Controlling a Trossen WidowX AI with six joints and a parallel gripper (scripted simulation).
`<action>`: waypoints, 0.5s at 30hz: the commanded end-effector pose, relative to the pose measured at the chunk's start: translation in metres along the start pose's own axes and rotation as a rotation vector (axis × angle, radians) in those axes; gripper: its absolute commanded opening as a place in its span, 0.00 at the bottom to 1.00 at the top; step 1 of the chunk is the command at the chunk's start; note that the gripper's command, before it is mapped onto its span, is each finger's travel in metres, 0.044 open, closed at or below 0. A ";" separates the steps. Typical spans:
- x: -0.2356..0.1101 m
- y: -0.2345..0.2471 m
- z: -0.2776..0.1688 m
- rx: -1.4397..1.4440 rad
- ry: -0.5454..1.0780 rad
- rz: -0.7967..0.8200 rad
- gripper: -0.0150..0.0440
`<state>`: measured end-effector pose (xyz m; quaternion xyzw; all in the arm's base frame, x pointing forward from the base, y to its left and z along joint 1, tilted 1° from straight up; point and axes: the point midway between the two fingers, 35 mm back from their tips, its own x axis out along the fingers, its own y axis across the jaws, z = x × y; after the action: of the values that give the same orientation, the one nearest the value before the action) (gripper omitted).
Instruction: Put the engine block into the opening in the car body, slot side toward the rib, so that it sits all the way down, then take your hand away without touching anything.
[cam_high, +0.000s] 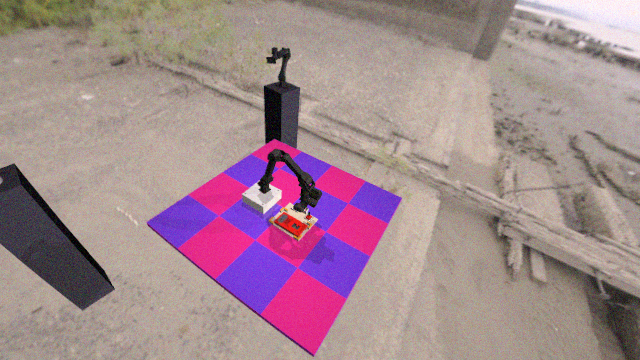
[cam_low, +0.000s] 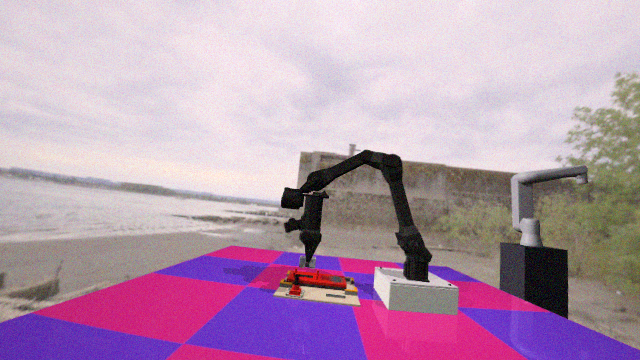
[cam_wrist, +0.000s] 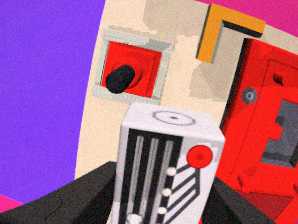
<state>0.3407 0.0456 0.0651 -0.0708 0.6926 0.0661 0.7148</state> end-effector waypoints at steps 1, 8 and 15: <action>0.004 -0.011 0.002 0.004 0.003 -0.005 0.25; 0.011 -0.031 0.003 0.024 0.004 -0.006 0.25; 0.017 -0.052 0.003 0.045 0.006 -0.006 0.25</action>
<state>0.3524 0.0024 0.0518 -0.0569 0.6945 0.0499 0.7155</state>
